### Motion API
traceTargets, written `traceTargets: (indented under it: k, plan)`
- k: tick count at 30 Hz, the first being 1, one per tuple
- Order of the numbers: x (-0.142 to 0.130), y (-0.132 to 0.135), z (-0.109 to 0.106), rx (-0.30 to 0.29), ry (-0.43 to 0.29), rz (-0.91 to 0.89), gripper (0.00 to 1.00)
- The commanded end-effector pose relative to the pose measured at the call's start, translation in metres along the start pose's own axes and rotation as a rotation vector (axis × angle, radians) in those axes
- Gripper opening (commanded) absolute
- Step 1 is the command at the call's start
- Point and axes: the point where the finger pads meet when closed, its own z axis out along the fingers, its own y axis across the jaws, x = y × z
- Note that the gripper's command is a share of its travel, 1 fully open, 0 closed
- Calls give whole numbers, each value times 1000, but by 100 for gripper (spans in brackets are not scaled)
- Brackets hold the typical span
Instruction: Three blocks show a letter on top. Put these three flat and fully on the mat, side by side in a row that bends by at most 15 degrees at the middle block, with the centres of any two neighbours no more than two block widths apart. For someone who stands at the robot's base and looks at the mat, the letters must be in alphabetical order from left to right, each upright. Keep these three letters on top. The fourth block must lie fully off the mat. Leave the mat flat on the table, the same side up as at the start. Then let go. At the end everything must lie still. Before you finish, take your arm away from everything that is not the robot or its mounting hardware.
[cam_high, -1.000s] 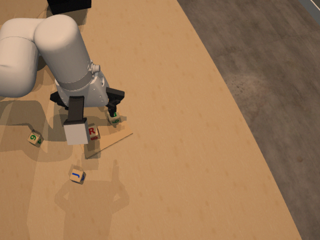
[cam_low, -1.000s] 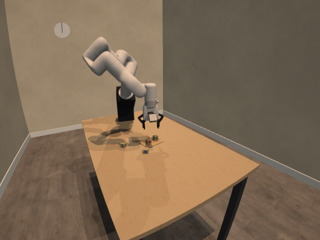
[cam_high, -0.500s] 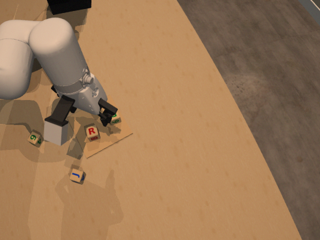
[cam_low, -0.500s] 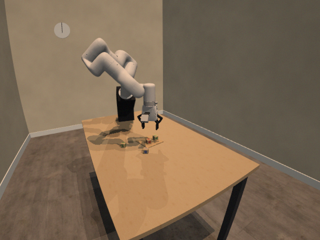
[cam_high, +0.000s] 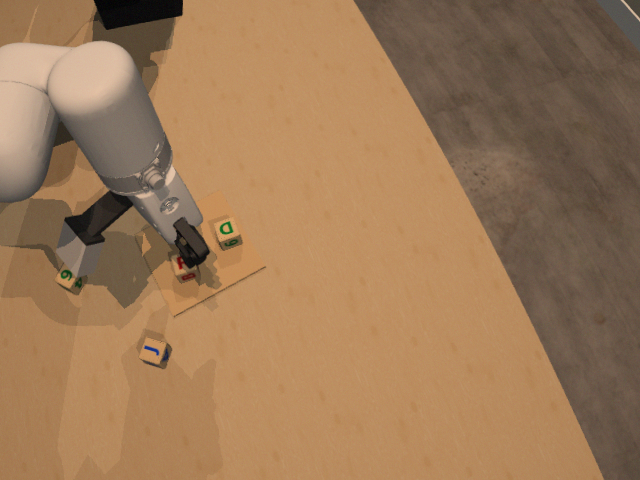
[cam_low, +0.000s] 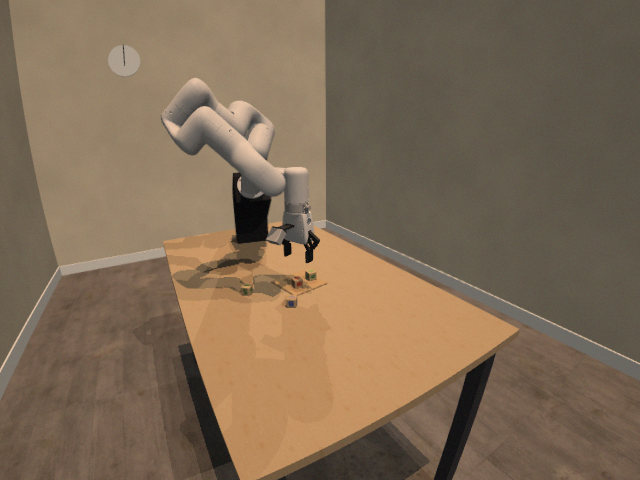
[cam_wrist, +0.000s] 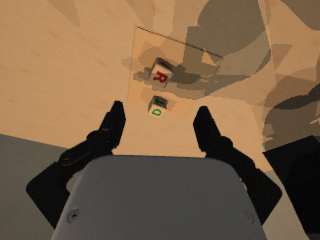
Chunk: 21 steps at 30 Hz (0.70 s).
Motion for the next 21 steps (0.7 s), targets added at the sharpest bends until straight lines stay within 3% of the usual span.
traceTargets:
  k: [1,12,21]
  plan:
    - [3,0,0,7,8,138,100]
    - [9,0,-1,10,8,380,100]
    - [10,0,-1,10,8,425,100]
